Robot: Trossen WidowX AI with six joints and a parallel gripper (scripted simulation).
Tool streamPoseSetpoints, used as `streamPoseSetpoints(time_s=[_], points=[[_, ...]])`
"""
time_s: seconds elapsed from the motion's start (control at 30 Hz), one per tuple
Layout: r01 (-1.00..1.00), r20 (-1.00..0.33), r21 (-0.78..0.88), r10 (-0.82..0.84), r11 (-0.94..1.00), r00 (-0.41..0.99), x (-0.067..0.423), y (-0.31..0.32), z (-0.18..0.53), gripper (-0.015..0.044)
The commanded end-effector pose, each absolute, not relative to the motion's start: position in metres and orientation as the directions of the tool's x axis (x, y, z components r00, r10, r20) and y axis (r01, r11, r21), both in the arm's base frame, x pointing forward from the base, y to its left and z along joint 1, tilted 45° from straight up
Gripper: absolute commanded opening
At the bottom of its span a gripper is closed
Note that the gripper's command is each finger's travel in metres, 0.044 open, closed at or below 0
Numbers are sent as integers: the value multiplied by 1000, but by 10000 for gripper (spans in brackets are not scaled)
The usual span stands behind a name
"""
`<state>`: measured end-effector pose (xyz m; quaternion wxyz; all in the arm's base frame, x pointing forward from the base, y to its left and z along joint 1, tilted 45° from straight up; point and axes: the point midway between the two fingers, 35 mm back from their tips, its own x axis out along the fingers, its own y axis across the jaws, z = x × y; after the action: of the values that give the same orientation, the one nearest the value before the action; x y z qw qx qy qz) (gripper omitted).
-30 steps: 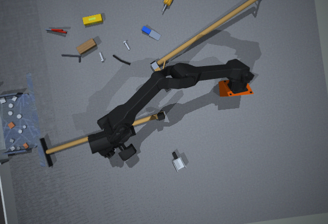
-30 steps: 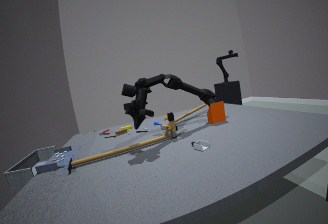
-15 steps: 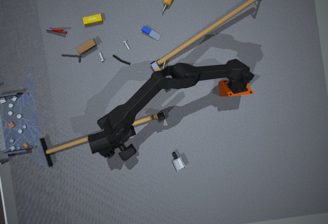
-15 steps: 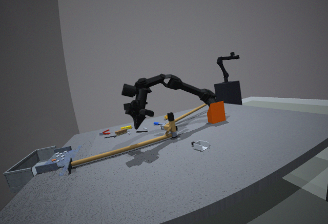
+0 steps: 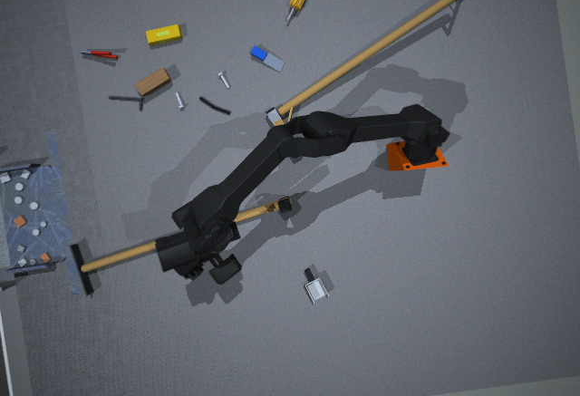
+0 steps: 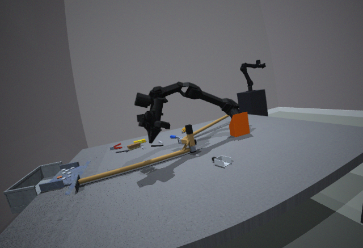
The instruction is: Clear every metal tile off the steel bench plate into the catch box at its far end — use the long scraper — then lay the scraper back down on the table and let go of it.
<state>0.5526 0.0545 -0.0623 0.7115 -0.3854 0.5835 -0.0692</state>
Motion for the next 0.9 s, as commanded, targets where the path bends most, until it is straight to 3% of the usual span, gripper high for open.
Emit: streamPoseSetpoints(time_s=[0.0,0.6,0.87], points=[[-351,-777,-629,-548,693,309,553,55,-62,0],[-351,-777,-629,-548,693,309,553,55,-62,0],[-336,-743,-667,-556,665,372,550,77,-44,210]])
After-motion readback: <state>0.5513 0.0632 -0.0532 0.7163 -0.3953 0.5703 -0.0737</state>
